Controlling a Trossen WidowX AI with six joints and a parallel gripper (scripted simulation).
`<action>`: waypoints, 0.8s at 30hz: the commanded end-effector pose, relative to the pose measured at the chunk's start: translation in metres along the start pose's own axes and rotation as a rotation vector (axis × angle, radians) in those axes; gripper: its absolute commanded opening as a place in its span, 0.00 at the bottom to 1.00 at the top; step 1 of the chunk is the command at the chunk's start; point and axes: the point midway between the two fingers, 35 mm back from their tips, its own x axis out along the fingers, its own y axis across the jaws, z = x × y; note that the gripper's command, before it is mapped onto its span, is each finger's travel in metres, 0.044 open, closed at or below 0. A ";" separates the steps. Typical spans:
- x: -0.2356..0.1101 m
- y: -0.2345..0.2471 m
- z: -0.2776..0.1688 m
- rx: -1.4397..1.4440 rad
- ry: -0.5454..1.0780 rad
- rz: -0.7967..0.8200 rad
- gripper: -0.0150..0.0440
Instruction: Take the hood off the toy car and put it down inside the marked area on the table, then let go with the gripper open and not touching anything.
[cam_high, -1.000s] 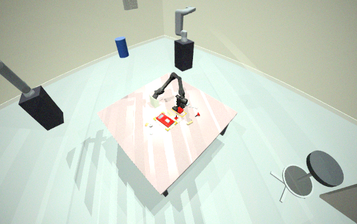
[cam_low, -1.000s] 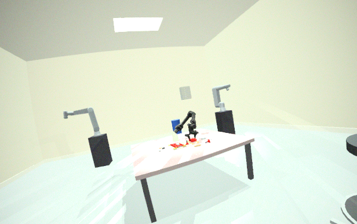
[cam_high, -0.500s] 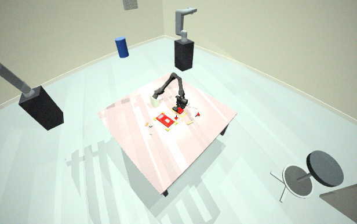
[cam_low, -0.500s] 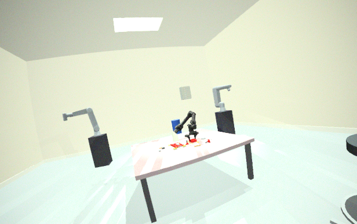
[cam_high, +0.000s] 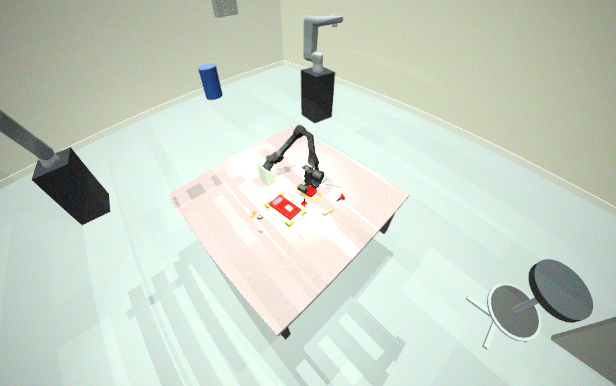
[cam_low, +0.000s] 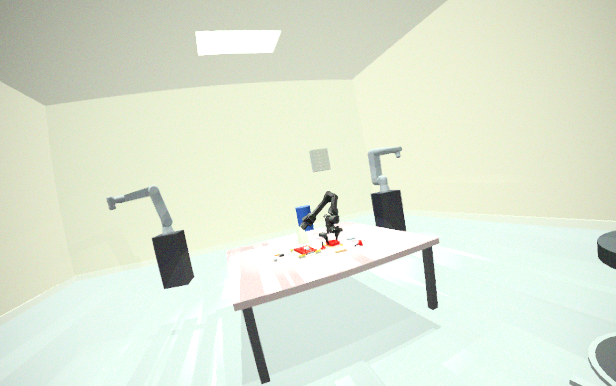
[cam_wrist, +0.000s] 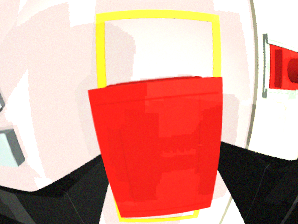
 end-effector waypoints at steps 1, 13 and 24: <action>0.000 0.000 0.000 -0.001 0.000 0.000 0.52; -0.006 0.000 0.001 -0.001 0.000 -0.002 1.00; -0.073 -0.001 0.000 0.001 0.000 -0.004 1.00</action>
